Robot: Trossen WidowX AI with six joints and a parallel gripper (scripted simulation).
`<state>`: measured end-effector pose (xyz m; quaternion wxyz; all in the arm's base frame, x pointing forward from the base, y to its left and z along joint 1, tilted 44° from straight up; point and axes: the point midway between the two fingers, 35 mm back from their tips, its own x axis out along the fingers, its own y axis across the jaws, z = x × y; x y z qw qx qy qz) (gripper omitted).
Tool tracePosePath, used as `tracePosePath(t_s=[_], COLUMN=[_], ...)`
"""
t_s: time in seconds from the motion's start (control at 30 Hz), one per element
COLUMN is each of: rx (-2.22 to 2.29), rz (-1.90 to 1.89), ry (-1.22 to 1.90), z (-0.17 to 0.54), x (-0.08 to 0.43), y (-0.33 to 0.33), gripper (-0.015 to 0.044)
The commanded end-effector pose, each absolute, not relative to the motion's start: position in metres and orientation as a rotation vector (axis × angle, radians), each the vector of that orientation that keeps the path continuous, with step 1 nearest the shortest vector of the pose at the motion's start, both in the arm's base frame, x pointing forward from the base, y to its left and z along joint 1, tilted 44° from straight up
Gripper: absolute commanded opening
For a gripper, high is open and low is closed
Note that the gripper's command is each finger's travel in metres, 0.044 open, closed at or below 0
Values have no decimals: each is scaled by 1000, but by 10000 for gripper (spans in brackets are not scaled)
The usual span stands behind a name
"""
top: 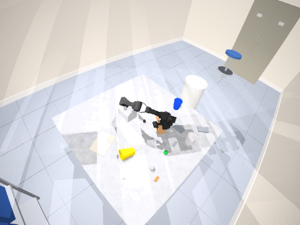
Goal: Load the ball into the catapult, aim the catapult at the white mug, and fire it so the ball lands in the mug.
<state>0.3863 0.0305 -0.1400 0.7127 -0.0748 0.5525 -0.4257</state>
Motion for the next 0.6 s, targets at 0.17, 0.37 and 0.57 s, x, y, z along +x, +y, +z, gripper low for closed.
tracePosePath(t_s=[0.17,0.37,0.57], rx=[-164,-164,-165], rz=[-943,-943,-942], ry=[1223,1223,1226], z=[-139,-139,-106], x=[387,387,385], y=[31,31,64], gripper=[177,98,0])
